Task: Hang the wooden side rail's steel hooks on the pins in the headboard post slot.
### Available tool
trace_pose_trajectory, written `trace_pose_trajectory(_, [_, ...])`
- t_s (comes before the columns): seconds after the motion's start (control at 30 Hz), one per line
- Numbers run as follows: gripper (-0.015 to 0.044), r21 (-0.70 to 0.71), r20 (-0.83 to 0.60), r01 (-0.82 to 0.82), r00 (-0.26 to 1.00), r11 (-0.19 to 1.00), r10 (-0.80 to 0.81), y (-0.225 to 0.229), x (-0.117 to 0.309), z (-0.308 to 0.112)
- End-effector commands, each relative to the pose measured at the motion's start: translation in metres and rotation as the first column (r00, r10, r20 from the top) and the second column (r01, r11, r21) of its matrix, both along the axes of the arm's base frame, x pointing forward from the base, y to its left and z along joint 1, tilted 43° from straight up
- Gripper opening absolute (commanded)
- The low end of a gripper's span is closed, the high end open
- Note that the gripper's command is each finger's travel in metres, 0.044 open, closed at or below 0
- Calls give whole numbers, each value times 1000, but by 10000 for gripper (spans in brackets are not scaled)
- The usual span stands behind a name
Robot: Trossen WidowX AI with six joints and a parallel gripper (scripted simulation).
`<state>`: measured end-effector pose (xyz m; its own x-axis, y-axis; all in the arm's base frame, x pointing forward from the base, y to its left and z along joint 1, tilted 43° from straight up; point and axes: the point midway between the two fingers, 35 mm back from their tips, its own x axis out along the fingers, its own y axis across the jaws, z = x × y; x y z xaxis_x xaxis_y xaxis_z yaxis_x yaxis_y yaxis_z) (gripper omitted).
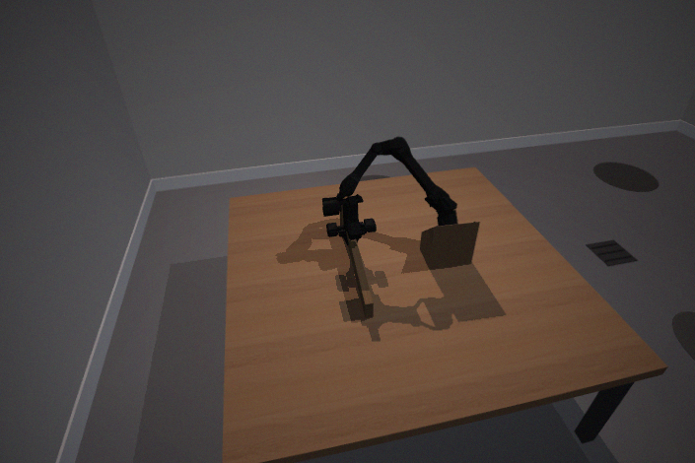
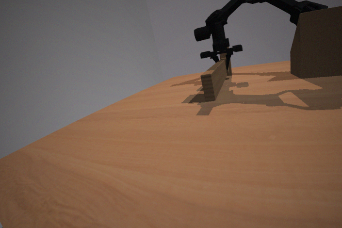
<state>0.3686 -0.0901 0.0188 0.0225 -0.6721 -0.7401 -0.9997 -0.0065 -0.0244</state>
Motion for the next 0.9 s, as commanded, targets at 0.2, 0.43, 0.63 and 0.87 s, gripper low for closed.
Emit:
trace_pose_trajectory(0.2, [0,-5,5,-10,1000,1000,10,1,2,1])
trace_pose_trajectory(0.43, [0,-5,5,-10,1000,1000,10,0,2,0])
trace_pose_trajectory(0.63, [0,-5,5,-10,1000,1000,10,-1,2,-1])
trace_pose_trajectory(0.87, [0,-6,5,-10,1000,1000,10,-1,2,-2])
